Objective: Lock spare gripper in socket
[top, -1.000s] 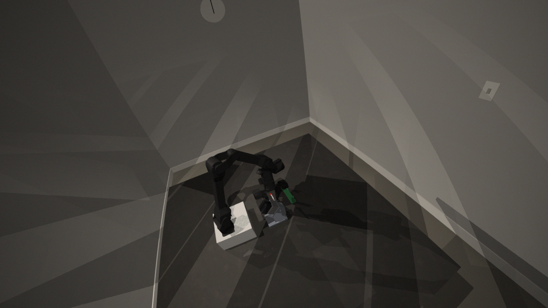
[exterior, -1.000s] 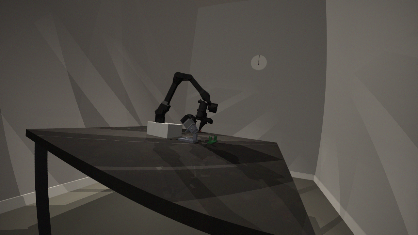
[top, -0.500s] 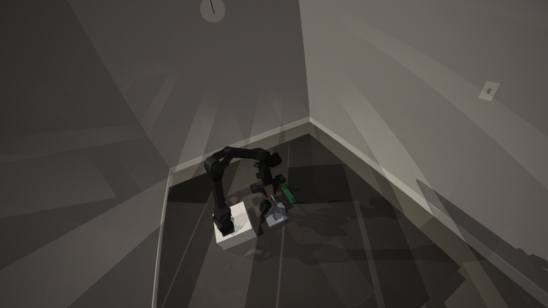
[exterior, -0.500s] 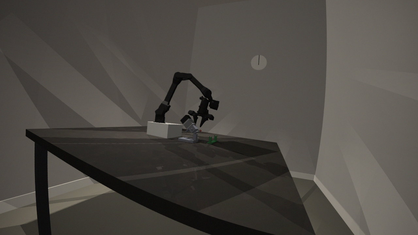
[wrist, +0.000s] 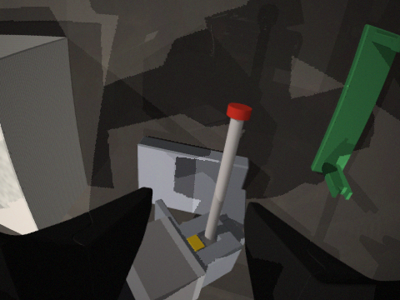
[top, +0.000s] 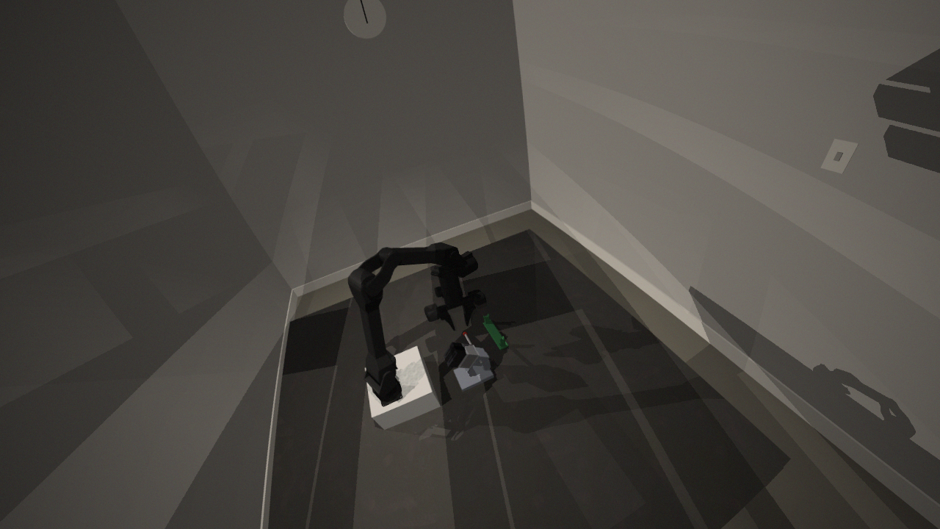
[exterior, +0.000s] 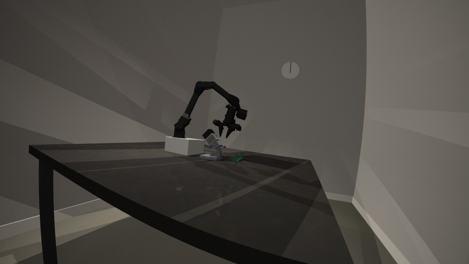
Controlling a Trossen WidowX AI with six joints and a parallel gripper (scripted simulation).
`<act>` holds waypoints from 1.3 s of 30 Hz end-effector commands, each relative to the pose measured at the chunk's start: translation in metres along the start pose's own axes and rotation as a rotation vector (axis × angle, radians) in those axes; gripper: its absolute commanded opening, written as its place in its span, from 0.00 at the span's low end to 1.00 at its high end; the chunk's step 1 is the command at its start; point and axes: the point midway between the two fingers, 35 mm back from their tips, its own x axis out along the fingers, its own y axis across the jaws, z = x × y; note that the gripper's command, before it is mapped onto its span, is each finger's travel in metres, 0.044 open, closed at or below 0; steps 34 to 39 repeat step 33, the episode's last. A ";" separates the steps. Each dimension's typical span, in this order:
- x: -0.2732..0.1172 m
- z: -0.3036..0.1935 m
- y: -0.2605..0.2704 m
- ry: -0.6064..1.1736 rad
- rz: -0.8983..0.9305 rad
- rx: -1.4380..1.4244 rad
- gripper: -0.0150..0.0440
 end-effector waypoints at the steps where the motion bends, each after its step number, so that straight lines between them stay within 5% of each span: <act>1: -0.010 0.004 0.001 -0.002 0.000 0.000 0.59; 10: -0.002 0.001 0.000 0.001 0.000 0.000 0.99; 39: -0.002 0.001 0.000 0.001 0.000 0.000 1.00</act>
